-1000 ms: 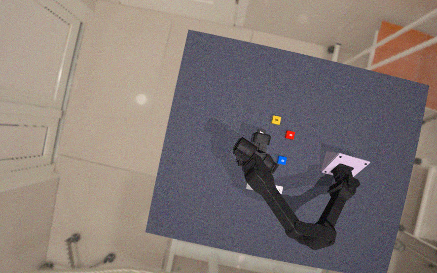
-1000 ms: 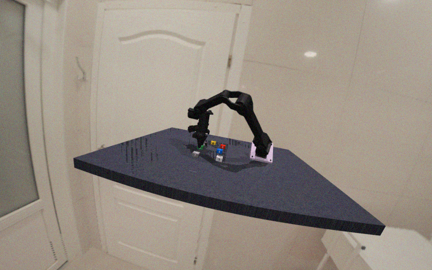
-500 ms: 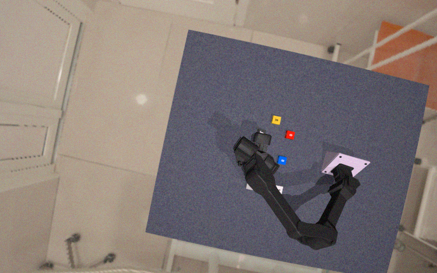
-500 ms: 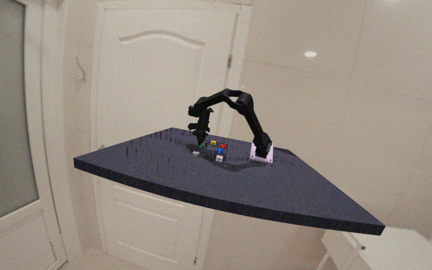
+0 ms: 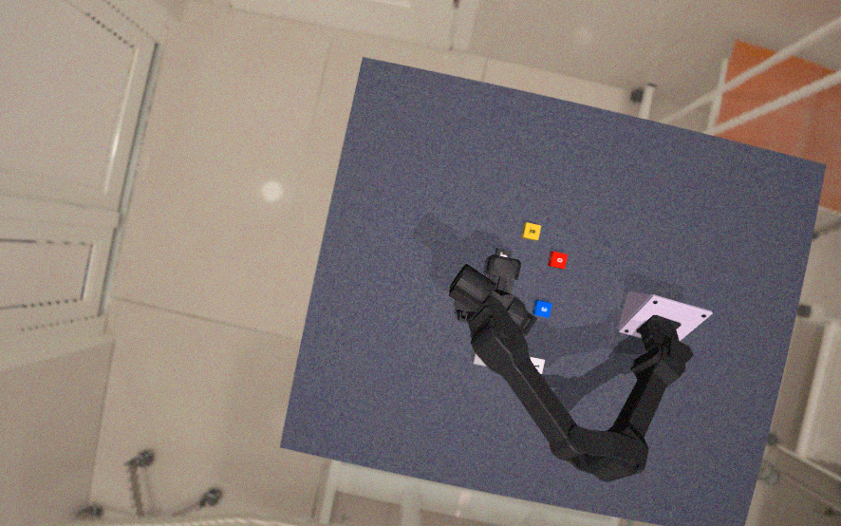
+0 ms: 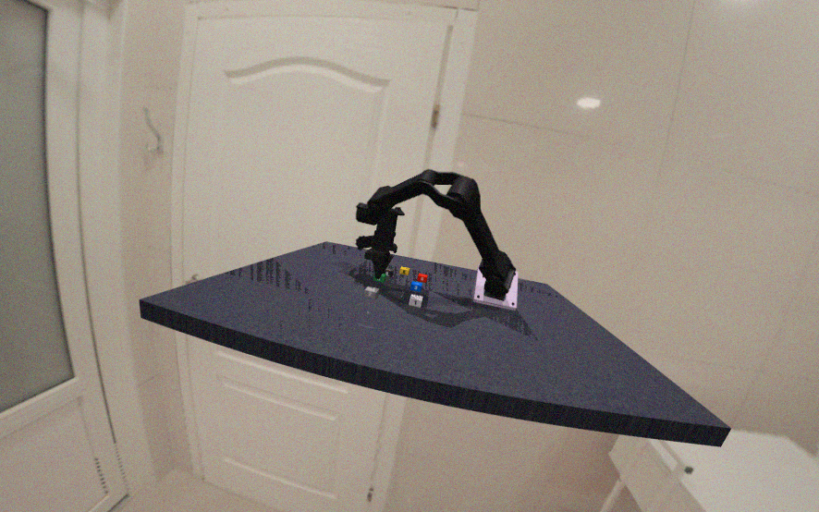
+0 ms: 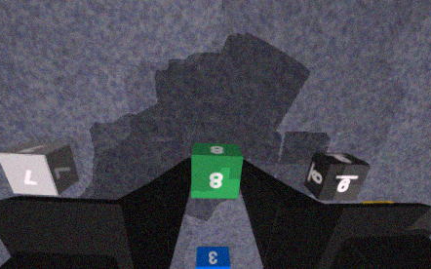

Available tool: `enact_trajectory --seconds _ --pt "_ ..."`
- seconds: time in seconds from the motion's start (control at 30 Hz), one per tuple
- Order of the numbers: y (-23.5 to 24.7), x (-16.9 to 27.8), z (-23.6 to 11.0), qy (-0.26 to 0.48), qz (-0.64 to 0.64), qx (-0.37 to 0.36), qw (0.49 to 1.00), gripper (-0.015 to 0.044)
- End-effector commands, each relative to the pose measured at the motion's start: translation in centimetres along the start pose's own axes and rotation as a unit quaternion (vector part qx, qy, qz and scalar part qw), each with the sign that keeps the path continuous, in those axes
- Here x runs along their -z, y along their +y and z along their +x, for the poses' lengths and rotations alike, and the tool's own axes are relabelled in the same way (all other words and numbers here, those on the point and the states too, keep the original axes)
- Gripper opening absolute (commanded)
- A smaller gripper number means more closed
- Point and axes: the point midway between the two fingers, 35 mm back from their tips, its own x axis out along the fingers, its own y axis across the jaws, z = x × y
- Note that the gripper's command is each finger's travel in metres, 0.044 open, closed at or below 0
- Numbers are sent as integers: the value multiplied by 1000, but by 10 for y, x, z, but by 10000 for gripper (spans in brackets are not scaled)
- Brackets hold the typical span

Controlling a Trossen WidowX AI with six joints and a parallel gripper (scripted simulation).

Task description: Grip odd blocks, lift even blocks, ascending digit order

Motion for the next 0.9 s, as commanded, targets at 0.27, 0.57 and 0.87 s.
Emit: enact_trajectory --seconds 0.27,0.57,0.87 --pt "0 0 7 0 3 -2 1000 120" --pt "0 0 7 0 3 -2 1000 278" --pt "0 0 -5 0 3 -1 1000 400"
